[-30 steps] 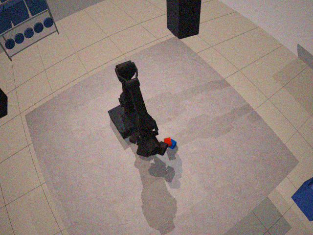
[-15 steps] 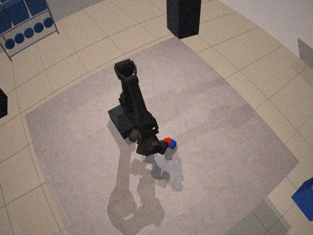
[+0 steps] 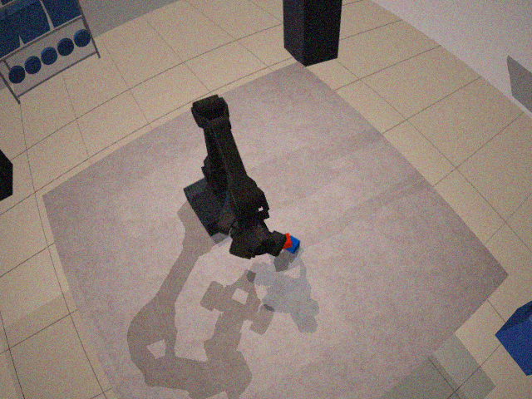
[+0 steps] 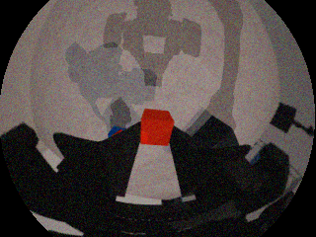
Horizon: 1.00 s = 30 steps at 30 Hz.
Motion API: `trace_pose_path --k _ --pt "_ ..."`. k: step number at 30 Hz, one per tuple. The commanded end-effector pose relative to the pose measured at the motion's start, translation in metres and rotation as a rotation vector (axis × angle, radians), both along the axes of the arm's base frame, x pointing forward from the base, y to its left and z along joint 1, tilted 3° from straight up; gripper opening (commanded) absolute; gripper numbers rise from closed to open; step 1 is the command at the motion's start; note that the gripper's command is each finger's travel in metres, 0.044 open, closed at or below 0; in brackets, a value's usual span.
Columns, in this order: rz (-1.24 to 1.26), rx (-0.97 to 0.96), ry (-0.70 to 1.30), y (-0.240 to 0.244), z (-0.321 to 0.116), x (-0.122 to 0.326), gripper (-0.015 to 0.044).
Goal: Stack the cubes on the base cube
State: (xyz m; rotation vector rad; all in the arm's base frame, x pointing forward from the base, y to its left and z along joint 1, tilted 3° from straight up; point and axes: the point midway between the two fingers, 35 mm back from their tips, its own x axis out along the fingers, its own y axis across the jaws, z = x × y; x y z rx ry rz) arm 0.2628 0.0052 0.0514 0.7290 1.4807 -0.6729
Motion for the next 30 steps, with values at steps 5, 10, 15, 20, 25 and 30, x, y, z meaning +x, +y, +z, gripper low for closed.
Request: trace_pose_path --k 5,10,15,20,25,30 --pt "0.004 -0.003 -0.006 -0.001 0.025 -0.001 0.0105" --pt "0.004 -0.003 -0.005 -0.002 0.040 -0.004 0.0105" --pt "0.068 -0.003 -0.008 0.001 0.042 -0.003 0.0105" --pt "0.284 -0.001 -0.018 0.013 0.042 0.003 0.0105" --pt "0.500 0.001 -0.027 0.025 0.042 0.007 0.0105" --pt "0.715 0.003 -0.037 0.038 0.042 0.012 0.0105"
